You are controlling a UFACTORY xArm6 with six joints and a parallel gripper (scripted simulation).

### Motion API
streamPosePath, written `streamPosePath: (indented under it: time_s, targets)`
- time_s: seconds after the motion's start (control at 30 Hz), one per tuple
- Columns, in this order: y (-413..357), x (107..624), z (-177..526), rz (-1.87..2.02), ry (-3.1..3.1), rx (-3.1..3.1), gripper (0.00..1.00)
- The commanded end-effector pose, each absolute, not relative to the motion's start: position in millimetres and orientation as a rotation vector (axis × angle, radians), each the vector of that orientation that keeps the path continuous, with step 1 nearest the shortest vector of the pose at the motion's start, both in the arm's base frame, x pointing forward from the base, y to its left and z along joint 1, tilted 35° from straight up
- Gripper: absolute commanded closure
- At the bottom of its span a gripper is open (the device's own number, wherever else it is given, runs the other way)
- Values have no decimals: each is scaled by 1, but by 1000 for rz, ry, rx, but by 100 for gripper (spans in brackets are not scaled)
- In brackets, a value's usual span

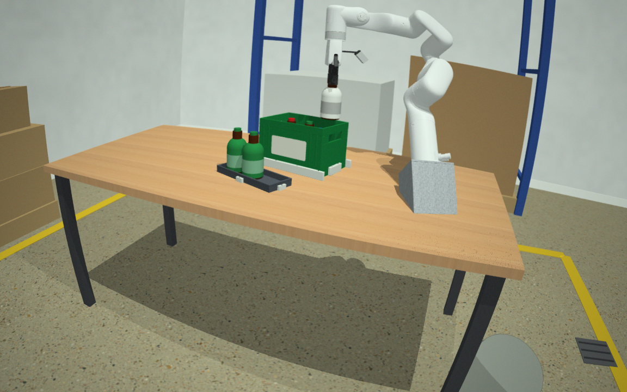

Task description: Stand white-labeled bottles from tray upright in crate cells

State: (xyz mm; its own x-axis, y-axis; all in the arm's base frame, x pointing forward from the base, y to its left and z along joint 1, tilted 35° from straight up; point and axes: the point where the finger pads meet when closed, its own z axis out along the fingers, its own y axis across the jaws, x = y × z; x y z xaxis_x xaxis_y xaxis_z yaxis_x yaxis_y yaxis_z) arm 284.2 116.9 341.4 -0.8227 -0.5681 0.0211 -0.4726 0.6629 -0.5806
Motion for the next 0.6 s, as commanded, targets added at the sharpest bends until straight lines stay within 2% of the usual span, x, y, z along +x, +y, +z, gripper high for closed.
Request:
streamPosePath:
  time_s: [0.0, 0.57]
  targets:
    - [116, 284, 343, -876, 2713, -855, 100]
    - [113, 283, 345, -876, 2713, -855, 100]
